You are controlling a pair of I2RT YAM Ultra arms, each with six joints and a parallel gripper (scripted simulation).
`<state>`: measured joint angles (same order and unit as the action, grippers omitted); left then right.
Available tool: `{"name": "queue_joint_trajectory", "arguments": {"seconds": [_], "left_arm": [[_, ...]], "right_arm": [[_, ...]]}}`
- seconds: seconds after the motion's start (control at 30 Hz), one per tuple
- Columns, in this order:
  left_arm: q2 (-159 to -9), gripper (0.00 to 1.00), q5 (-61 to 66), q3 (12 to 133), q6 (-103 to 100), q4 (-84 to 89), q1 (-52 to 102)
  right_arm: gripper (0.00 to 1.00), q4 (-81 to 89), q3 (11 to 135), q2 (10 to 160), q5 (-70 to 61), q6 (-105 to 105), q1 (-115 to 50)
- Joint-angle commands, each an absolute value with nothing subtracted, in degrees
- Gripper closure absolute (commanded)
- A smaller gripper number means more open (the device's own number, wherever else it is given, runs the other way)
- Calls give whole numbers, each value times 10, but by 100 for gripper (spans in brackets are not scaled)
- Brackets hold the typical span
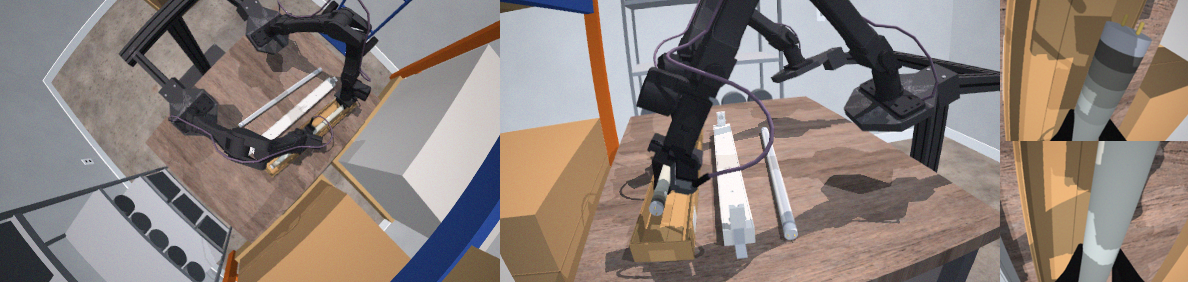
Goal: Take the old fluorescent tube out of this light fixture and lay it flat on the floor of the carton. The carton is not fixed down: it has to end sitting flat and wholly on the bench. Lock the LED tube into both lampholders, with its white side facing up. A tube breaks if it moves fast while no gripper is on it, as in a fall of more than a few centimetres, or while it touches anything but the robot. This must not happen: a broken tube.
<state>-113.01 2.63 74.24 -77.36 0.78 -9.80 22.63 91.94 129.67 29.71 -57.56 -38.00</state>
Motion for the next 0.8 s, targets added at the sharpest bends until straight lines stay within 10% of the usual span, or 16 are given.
{"name": "queue_joint_trajectory", "arguments": {"seconds": [0.0, 0.77], "left_arm": [[-1137, 89, 26, 754, -773, 3, -99], [-1151, 89, 24, 746, -769, -13, -98]], "right_arm": [[89, 212, 939, 1307, 288, -576, -380], [89, 199, 923, 1315, 285, -574, -382]]}}
